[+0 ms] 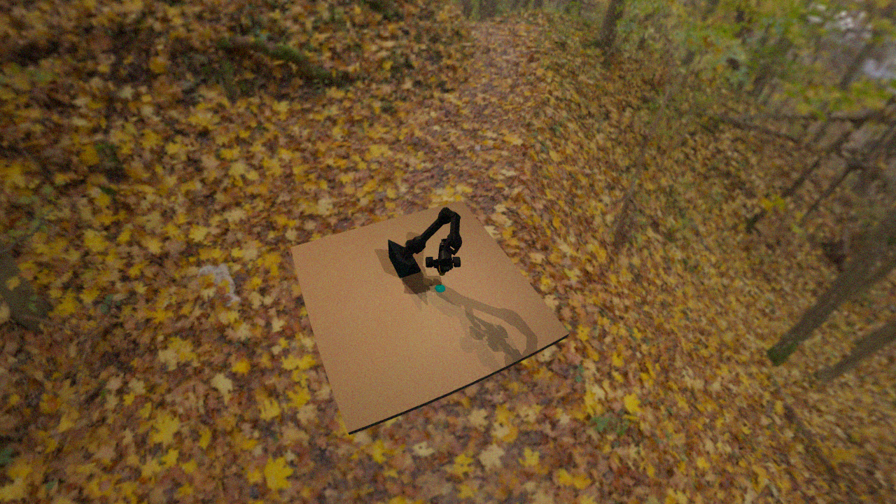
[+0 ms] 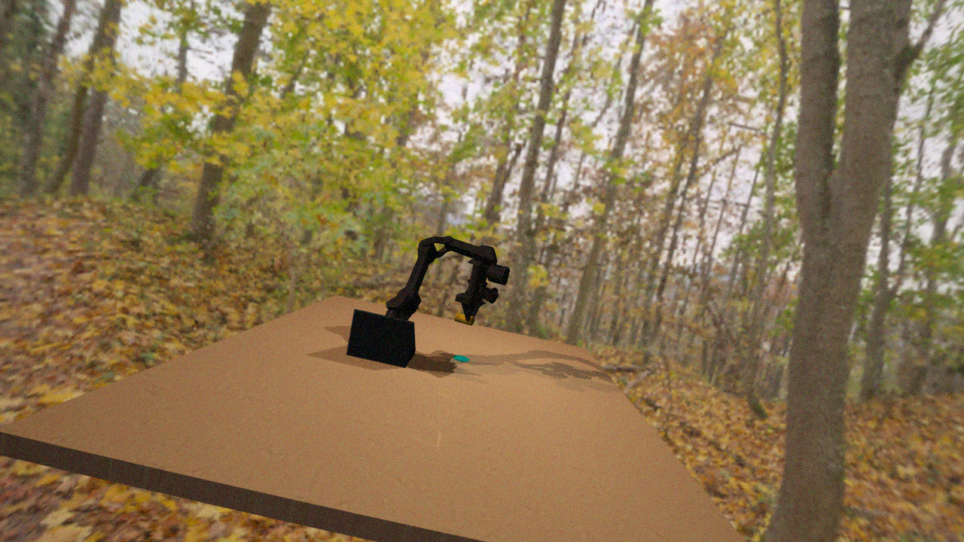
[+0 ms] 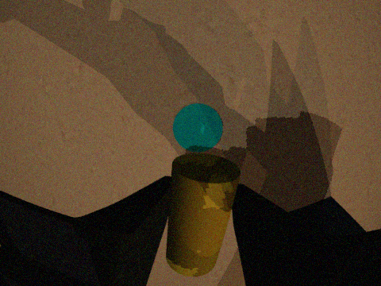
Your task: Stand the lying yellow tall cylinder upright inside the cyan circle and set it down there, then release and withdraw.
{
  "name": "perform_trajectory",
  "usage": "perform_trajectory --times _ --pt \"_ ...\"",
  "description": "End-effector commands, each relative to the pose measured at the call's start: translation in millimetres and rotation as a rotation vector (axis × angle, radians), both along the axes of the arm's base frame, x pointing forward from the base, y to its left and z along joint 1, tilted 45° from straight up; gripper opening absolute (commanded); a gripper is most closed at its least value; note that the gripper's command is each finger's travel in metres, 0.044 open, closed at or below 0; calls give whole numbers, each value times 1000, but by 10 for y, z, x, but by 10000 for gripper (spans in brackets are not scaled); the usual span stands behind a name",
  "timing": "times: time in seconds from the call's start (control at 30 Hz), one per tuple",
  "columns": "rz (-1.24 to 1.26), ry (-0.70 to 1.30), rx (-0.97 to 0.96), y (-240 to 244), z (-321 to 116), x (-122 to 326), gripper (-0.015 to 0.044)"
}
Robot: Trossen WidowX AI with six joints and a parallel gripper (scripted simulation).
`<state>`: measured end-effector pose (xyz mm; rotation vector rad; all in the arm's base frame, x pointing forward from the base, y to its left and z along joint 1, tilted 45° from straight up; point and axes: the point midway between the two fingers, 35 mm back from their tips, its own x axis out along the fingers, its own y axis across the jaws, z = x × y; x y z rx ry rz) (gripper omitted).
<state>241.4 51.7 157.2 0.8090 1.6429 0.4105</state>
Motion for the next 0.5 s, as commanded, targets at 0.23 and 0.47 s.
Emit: perform_trajectory --times 0.23,0.47 --pt "16 4 -60 35 -62 -72 105" --pt "27 0 -103 52 -101 -109 105"
